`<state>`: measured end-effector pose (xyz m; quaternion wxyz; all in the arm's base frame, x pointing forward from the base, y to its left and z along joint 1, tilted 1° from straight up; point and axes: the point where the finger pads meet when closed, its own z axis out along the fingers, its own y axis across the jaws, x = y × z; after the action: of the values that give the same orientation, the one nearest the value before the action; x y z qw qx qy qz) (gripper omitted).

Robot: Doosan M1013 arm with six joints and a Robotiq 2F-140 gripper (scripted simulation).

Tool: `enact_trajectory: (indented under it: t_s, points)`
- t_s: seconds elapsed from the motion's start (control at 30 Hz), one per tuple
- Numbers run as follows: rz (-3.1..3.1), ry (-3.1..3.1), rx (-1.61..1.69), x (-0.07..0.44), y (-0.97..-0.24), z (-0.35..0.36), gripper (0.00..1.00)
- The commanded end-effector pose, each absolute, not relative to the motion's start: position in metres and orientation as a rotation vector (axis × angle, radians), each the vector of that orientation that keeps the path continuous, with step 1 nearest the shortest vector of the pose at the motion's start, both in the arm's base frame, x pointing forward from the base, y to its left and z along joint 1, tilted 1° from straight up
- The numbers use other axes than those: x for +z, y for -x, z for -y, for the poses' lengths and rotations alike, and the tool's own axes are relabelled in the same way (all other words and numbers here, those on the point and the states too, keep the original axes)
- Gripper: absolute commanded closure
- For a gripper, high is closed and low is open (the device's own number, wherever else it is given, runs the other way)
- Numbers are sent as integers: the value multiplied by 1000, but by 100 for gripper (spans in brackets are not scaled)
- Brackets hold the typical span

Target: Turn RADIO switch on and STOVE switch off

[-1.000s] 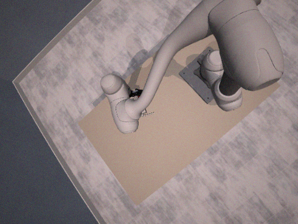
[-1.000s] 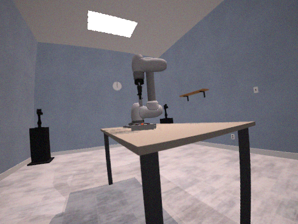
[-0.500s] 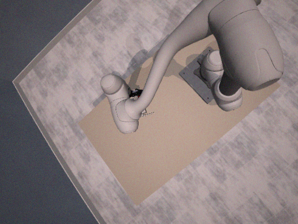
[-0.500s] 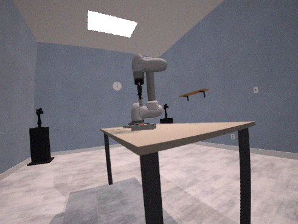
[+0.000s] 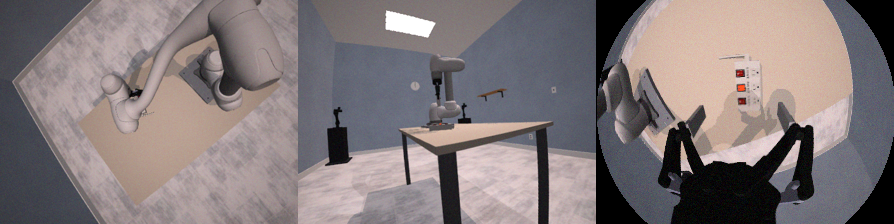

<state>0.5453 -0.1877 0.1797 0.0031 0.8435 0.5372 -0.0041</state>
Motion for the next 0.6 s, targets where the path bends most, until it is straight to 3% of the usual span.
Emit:
enact_trajectory:
  t_s: [0.0, 0.57]
  points:
    - [-1684, -2645, -13, 180, -545, 188, 0]
    - [-1684, -2645, -13, 180, -545, 188, 0]
